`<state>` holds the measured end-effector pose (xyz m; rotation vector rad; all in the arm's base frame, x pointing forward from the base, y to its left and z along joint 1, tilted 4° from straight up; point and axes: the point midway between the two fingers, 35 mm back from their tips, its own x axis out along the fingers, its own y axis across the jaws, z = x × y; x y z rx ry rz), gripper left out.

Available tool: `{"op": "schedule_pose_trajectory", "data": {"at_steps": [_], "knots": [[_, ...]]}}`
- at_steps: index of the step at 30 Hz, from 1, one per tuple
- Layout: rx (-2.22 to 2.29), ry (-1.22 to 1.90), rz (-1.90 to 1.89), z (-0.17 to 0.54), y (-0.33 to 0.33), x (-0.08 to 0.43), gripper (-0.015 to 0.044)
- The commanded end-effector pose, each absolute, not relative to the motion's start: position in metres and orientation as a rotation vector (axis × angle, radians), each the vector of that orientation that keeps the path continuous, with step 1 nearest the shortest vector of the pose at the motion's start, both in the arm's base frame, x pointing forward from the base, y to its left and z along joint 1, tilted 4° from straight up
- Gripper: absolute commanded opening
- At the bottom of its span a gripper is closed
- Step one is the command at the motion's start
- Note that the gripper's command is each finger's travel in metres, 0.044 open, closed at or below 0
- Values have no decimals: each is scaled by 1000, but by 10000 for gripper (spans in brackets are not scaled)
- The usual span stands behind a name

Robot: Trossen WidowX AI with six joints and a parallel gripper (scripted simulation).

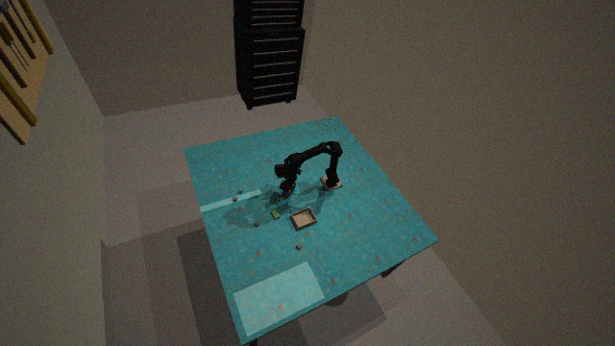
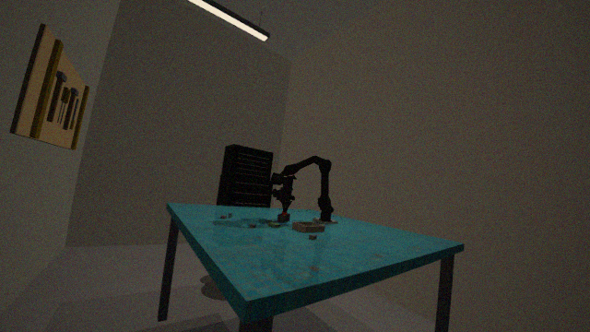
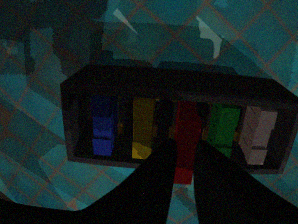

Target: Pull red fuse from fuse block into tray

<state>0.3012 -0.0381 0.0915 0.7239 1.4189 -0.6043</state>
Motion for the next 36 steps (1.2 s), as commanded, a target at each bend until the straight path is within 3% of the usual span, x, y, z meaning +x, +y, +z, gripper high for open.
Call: {"op": "schedule_pose_trajectory", "data": {"at_steps": [1, 36], "knots": [[719, 1417, -602, 94, -39, 302, 0], [716, 1417, -602, 111, -40, 300, 0]]}}
